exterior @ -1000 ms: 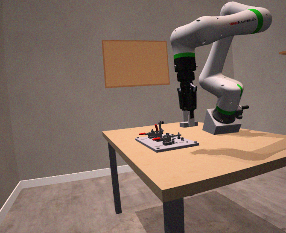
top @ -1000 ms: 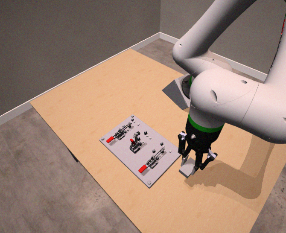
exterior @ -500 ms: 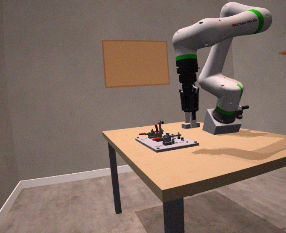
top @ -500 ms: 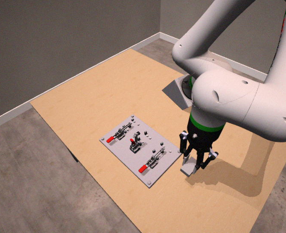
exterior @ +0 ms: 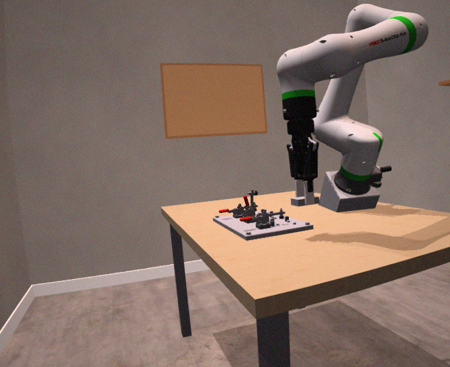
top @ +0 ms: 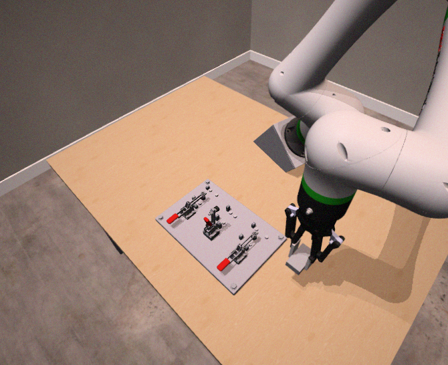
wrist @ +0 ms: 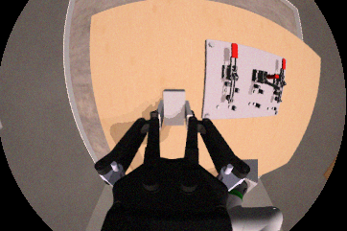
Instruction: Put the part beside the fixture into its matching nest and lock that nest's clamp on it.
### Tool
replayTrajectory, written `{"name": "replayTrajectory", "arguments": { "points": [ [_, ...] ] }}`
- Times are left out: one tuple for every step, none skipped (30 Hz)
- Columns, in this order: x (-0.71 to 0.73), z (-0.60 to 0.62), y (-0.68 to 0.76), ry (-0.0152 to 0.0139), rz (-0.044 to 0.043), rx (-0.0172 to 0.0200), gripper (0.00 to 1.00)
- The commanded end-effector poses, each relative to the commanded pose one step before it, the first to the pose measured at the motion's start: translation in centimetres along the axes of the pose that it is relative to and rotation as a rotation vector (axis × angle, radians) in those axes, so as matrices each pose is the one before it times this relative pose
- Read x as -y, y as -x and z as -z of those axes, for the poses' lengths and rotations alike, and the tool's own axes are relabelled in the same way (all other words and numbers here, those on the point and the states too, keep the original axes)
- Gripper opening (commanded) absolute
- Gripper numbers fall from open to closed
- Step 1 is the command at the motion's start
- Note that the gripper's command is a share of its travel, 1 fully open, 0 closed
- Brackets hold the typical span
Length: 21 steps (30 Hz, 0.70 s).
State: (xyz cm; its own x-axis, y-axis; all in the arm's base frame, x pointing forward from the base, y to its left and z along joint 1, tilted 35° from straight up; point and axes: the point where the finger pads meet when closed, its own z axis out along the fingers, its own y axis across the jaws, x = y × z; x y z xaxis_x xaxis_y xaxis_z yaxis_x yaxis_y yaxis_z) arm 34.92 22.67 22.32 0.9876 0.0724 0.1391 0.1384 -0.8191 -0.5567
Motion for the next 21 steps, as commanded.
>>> {"name": "replayTrajectory", "arguments": {
  "points": [
    [0.002, -0.193, 0.280, 0.00005, -0.00013, -0.00060, 0.00],
    [0.000, -0.077, 0.108, 0.00000, 0.00000, 0.00000, 0.00],
    [0.000, -0.073, 0.103, 0.00000, 0.00000, 0.00000, 0.00],
    [0.000, -0.070, 0.098, 0.00000, 0.00000, 0.00000, 0.00],
    [0.000, 0.000, 0.000, 0.00000, 0.00000, 0.00000, 0.00],
    [0.000, 0.000, 0.000, 0.00000, 0.00000, 0.00000, 0.00],
    [0.000, -0.066, 0.093, 0.00000, 0.00000, 0.00000, 0.00],
    [0.000, -0.062, 0.087, 0.00000, 0.00000, 0.00000, 0.00],
    [0.000, -0.058, 0.081, 0.00000, 0.00000, 0.00000, 0.00],
    [0.000, -0.053, 0.075, 0.00000, 0.00000, 0.00000, 0.00],
    [0.000, -0.049, 0.069, 0.00000, 0.00000, 0.00000, 0.00],
    [0.000, -0.044, 0.062, 0.00000, 0.00000, 0.00000, 0.00],
    [0.000, -0.040, 0.056, 0.00000, 0.00000, 0.00000, 0.00],
    [0.000, -0.035, 0.049, 0.00000, 0.00000, 0.00000, 0.00],
    [0.000, -0.030, 0.043, 0.00000, 0.00000, 0.00000, 0.00],
    [0.000, -0.026, 0.036, 0.00000, 0.00000, 0.00000, 0.00],
    [0.000, -0.022, 0.030, 0.00000, 0.00000, 0.00000, 0.00],
    [0.000, -0.017, 0.024, 0.00000, 0.00000, 0.00000, 0.00],
    [0.000, -0.014, 0.019, 0.00000, 0.00000, 0.00000, 0.00],
    [0.000, -0.010, 0.014, 0.00000, 0.00000, 0.00000, 0.00],
    [0.000, -0.007, 0.010, 0.00000, 0.00000, 0.00000, 0.00]
  ]
}}
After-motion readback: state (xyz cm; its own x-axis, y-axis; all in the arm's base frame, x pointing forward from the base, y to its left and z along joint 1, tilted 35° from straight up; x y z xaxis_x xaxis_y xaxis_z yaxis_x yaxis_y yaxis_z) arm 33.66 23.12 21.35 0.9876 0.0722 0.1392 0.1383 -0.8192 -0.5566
